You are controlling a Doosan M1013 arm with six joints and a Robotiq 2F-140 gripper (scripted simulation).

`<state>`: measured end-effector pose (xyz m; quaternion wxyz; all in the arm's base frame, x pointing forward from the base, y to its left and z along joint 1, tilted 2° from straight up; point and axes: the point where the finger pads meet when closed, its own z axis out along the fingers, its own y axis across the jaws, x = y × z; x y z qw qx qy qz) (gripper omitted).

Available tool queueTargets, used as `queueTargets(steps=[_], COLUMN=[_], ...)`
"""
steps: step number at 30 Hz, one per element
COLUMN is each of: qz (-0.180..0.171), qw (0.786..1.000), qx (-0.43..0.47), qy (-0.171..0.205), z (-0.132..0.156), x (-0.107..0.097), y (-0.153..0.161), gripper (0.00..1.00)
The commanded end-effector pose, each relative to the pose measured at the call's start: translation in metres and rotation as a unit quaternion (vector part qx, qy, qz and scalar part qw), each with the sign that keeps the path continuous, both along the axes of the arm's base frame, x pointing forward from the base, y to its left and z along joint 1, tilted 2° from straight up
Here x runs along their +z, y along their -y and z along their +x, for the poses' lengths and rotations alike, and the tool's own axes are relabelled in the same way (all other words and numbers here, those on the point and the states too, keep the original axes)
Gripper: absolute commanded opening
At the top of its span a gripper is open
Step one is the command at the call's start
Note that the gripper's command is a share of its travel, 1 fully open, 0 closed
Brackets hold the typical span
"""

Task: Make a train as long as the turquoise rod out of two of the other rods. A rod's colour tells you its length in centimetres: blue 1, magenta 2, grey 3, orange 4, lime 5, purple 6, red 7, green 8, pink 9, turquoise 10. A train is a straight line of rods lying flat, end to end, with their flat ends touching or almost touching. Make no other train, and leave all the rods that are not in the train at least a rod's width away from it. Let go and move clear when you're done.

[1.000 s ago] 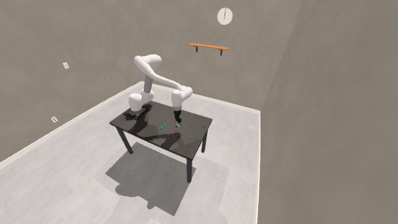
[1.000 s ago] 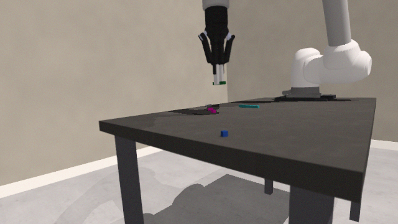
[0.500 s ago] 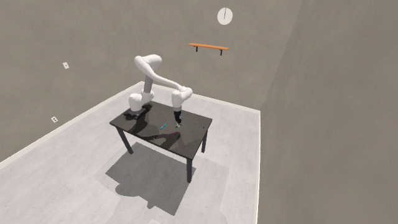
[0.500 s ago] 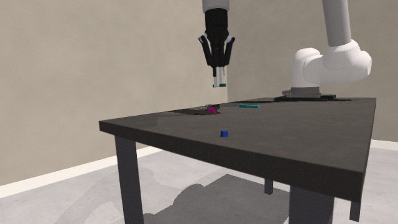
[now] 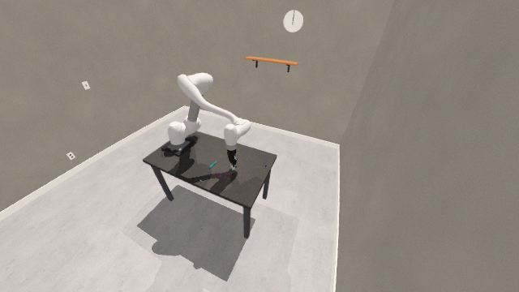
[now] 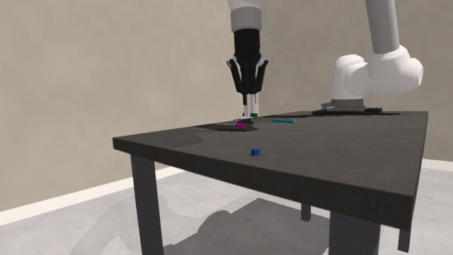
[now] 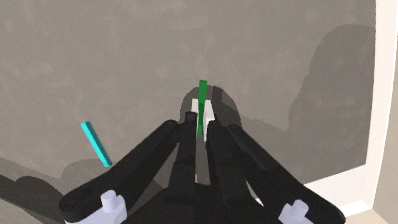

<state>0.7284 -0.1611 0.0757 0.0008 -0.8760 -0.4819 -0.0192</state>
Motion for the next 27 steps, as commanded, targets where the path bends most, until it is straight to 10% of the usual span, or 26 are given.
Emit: queueTargets(steps=[1, 27], qz=[0.0, 0.0], qw=[1.0, 1.0], qx=[0.0, 0.0], qy=[0.0, 0.0], z=[0.0, 0.001], x=[-0.01, -0.028], y=[0.0, 0.0], gripper=[0.12, 0.12])
